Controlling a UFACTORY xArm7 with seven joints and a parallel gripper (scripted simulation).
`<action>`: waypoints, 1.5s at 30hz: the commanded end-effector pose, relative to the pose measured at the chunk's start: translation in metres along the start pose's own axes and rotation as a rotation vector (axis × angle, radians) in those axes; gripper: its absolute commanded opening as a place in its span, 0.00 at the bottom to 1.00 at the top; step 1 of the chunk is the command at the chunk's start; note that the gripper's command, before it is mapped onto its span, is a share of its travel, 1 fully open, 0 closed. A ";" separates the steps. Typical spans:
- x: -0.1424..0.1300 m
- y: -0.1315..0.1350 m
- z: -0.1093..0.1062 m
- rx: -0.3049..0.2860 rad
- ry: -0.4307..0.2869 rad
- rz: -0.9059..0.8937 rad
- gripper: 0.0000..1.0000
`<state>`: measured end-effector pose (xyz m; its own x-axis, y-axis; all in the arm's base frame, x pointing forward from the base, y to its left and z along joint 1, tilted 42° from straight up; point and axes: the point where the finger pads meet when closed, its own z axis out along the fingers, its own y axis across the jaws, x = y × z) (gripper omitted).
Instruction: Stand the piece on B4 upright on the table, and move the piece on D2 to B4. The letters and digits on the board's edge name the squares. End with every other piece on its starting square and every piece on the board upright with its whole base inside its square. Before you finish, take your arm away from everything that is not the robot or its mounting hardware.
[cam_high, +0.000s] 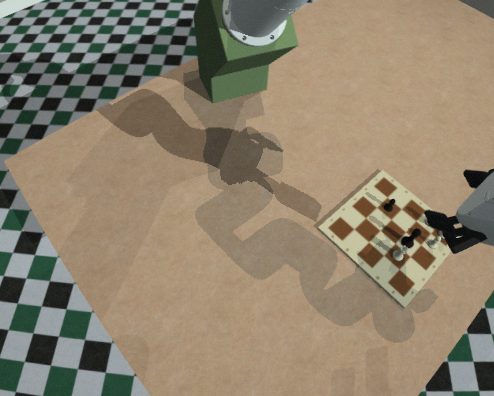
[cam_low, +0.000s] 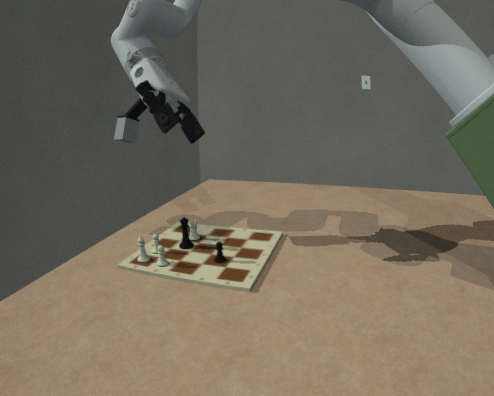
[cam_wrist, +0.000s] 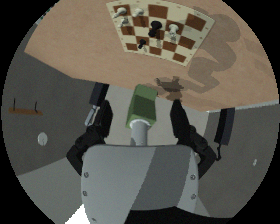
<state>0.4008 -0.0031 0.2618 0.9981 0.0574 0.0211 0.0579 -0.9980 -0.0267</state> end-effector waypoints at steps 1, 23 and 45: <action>0.004 0.008 -0.027 0.046 0.059 -0.095 1.00; 0.005 0.017 -0.057 0.106 0.131 -0.221 1.00; 0.004 0.029 -0.084 0.165 0.209 -0.347 1.00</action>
<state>0.4046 -0.0337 0.3426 0.8985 0.3596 0.2519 0.4016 -0.9050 -0.1405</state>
